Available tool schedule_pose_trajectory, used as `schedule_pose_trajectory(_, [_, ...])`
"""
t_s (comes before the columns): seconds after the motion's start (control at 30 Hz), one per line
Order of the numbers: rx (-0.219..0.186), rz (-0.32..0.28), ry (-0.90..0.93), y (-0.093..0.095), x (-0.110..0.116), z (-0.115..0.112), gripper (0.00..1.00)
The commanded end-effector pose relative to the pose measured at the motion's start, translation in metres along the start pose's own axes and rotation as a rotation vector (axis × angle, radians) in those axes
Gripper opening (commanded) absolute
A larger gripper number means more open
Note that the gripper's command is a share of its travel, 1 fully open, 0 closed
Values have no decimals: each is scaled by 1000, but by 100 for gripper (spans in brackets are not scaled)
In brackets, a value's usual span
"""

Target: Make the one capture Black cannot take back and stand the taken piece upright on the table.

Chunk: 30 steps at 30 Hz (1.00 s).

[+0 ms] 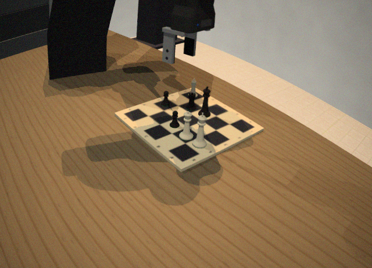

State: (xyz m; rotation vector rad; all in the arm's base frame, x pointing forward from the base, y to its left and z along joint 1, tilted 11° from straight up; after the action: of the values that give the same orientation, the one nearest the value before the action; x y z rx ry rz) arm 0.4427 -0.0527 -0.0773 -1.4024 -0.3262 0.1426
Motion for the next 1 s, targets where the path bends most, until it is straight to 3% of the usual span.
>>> schedule_pose_trajectory(0.0, [3,5,25,2,-3,3,100])
schedule_pose_trajectory(0.63, [3,5,237,6,-4,8,100])
schedule_pose_trajectory(0.97, [2,6,507,10,-5,14,100])
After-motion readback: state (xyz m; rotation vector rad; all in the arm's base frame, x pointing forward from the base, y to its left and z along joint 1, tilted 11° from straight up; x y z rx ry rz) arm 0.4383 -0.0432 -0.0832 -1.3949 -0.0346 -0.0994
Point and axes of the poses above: the point where the finger pads meet when closed, its own y axis out along the fingers, its own z axis across the jaws, x = y × z, the point moved 8 cm from there along -y, back along the fingers, and after that the axes turned 13 degrees about -y, right-handed, at the moved point
